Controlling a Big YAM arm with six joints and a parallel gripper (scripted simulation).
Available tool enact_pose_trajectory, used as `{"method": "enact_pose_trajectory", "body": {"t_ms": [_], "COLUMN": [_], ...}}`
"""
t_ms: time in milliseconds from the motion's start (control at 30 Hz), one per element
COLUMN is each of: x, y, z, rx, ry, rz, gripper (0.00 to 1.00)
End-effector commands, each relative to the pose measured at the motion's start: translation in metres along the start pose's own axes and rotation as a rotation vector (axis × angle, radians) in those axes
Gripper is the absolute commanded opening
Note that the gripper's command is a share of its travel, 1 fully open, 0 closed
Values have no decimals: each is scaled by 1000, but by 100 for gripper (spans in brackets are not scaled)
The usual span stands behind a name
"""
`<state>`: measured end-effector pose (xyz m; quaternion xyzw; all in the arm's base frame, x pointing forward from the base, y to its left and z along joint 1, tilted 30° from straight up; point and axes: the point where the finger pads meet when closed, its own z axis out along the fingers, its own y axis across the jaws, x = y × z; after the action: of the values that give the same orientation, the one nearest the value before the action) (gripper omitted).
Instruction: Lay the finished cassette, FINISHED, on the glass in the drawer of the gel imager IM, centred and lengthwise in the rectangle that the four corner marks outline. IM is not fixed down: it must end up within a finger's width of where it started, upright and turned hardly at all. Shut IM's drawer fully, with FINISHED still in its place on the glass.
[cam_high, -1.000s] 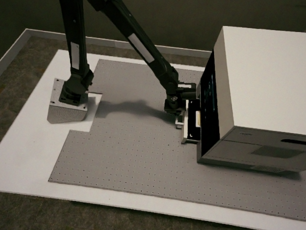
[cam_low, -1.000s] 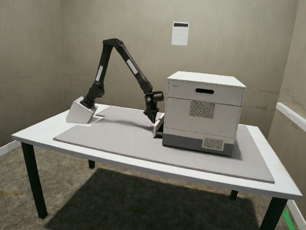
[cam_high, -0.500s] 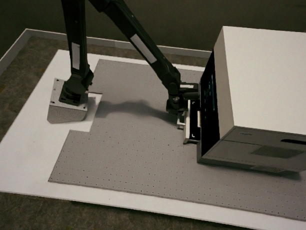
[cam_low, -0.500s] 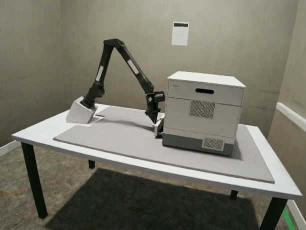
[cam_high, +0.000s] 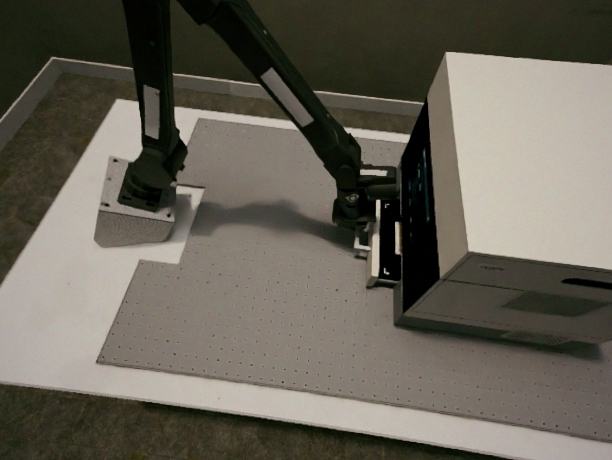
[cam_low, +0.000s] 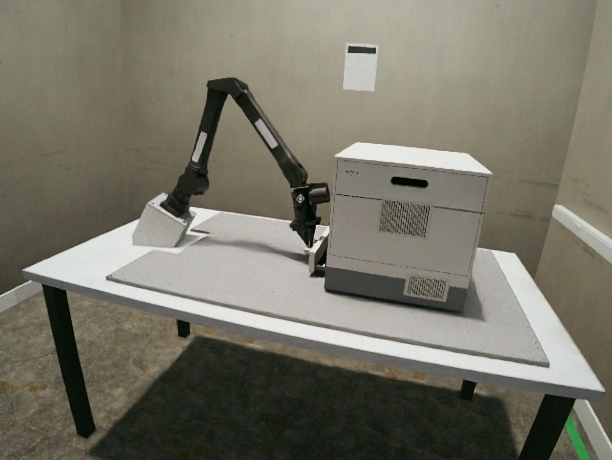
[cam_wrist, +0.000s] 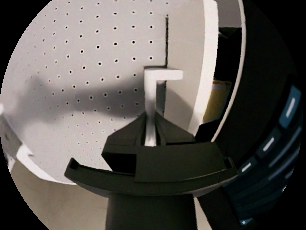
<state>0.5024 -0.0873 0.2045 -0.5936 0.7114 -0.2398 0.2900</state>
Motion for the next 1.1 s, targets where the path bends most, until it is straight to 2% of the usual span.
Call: {"method": "enact_pose_trajectory", "body": {"t_ms": [0, 567, 600, 633, 667, 733, 800, 1067], "x": [-4, -4, -4, -6, -7, -2, -5, -5], "y": [-26, -26, -8, -15, -17, -8, -38, -47], "z": [0, 0, 1, -7, -7, 10, 2, 4], "rx": [37, 37, 53, 106, 127, 89, 135, 136], "ry": [0, 0, -1, -3, -4, 0, -2, -2], "rz": [-3, -3, 3, -1, -2, 6, -1, -4], "gripper": [7, 7, 7, 7, 7, 7, 7, 7]}}
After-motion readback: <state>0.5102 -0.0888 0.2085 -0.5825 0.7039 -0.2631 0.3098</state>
